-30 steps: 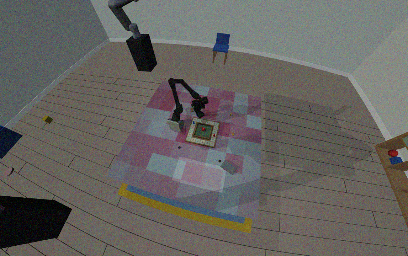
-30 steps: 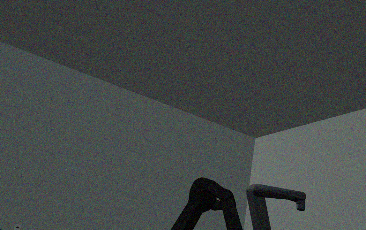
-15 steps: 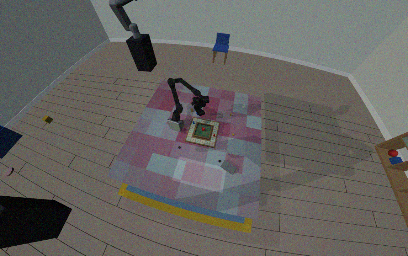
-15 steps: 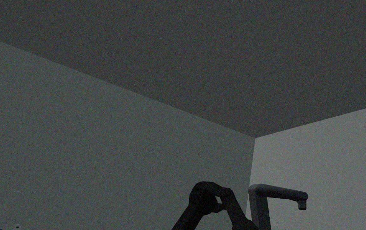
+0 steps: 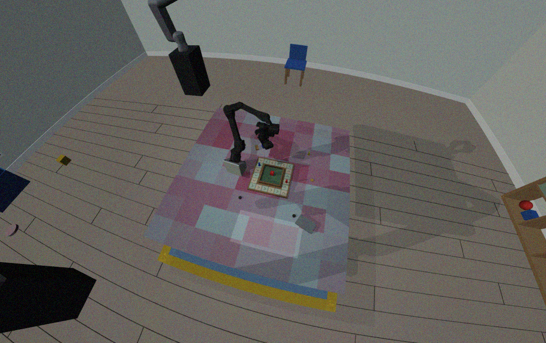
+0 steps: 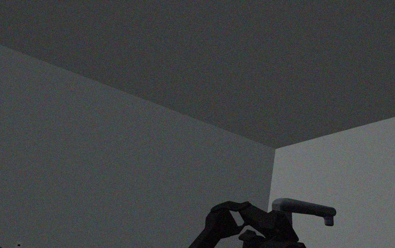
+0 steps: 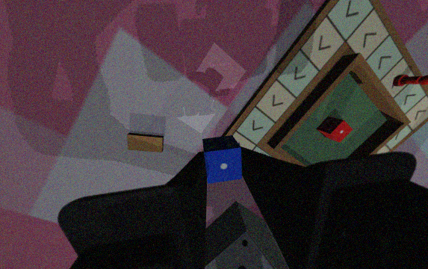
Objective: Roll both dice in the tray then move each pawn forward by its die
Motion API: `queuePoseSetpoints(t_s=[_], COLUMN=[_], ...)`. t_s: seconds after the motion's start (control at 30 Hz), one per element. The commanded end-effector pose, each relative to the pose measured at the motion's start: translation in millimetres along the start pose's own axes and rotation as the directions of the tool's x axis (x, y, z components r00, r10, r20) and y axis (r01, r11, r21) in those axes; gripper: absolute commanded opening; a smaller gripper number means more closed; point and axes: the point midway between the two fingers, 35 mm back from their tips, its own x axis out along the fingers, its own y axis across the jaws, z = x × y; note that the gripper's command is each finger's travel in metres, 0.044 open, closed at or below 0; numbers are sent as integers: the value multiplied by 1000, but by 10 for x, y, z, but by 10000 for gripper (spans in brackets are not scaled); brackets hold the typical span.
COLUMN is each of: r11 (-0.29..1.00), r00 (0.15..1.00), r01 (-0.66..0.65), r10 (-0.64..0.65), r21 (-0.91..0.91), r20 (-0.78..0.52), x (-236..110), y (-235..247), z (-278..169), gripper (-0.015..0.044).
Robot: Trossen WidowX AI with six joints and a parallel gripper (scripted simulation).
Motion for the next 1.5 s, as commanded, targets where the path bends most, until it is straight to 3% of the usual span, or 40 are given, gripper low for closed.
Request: queuePoseSetpoints(t_s=[0.0,0.17,0.77,1.47], r11=[1000,1000,826,254], r00=[1000,1000,1000,1000], r01=[-7,-8,-3,-6], r10=[7,8,-3,-11], r21=[-4,19,564,967], r20=[17,19,10,9], x=[-179,-206,-162,-59], y=[67,55,-578,-1421], z=[-2,5,160,107], gripper=[0,0,0,0])
